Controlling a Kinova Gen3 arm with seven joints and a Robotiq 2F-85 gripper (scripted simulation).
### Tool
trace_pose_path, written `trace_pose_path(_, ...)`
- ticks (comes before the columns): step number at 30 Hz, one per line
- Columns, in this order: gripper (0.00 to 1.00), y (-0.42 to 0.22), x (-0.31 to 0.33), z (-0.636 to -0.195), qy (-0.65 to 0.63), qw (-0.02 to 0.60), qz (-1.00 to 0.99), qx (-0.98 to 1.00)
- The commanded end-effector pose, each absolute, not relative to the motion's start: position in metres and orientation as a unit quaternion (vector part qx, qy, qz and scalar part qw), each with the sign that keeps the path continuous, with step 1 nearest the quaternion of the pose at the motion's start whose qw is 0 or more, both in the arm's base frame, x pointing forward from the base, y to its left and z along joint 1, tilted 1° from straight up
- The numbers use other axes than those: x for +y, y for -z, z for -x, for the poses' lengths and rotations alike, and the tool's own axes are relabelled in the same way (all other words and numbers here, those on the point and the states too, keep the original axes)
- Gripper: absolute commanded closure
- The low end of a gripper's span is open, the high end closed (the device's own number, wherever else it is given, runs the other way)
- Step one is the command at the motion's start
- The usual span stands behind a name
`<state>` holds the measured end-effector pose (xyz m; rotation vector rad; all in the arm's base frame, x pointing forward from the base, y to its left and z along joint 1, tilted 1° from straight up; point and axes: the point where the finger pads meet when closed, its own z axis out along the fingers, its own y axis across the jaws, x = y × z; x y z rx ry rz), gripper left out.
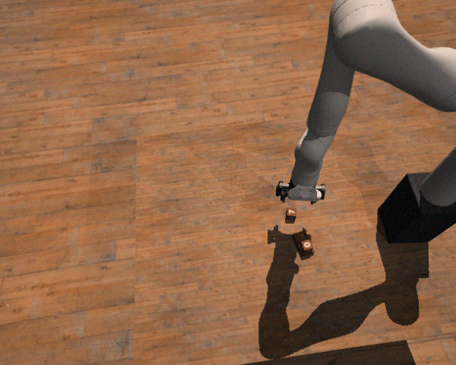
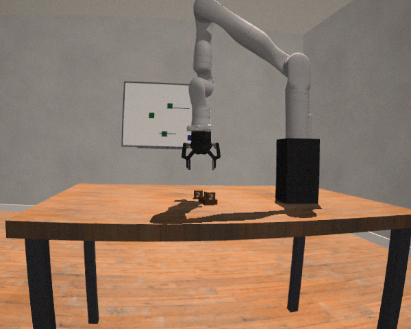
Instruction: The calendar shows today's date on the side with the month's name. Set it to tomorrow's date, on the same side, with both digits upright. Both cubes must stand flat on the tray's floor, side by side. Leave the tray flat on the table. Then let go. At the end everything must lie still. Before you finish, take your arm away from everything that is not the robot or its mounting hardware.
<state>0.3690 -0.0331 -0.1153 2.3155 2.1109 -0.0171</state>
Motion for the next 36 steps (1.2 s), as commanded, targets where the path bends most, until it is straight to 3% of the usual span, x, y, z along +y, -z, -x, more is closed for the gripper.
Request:
trace_pose_path(1, 0.00, 0.1154, -0.0339, -0.3696, 0.005, 0.004, -0.690, 0.724)
trace_pose_path(12, 0.00, 0.1172, -0.0327, -0.3727, 0.003, 0.006, -0.389, 0.921)
trace_pose_path(23, 0.00, 0.1182, -0.0304, -0.3755, 0.000, 0.010, -0.186, 0.983)
trace_pose_path(36, 0.00, 0.1187, -0.0286, -0.3772, -0.002, 0.012, -0.067, 0.998)
